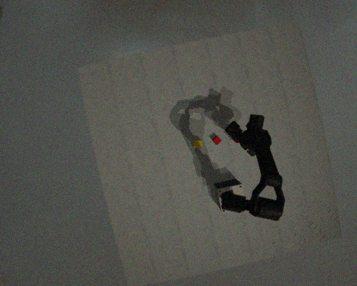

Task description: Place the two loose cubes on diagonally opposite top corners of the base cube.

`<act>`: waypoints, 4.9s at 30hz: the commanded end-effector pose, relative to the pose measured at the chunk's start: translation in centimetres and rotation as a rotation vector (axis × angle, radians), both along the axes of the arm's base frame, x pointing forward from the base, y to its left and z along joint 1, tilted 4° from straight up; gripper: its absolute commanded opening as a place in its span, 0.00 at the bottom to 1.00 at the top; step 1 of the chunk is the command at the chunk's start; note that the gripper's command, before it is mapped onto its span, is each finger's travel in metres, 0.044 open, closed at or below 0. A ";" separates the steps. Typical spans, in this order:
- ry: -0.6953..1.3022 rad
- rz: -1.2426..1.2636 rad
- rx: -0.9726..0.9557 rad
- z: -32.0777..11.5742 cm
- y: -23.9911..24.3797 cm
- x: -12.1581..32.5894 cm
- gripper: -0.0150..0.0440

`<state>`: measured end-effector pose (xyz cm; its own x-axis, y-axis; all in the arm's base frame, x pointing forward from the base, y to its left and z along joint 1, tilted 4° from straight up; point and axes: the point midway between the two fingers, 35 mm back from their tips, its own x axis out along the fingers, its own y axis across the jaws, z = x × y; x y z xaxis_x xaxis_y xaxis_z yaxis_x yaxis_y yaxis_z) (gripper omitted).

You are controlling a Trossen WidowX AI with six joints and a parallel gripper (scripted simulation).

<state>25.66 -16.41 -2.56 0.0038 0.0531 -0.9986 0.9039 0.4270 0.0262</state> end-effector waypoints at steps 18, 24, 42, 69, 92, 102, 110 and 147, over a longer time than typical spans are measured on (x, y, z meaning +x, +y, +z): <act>-0.004 -0.002 -0.006 6.7 -0.4 0.1 0.43; -0.003 -0.002 -0.006 8.4 -0.3 -0.1 0.43; -0.011 0.006 -0.009 8.1 4.2 2.2 0.43; -0.016 -0.018 -0.004 7.3 12.2 4.4 0.43; -0.007 -0.083 0.007 6.4 18.5 4.6 0.43; -0.002 -0.113 0.012 6.0 21.2 4.3 0.43; 0.000 -0.121 0.013 5.9 21.9 4.2 0.43; 0.000 -0.123 0.013 3.2 22.1 4.2 0.43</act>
<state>29.87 5.61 0.70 0.0105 0.0612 -0.9981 0.9480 0.3168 0.0294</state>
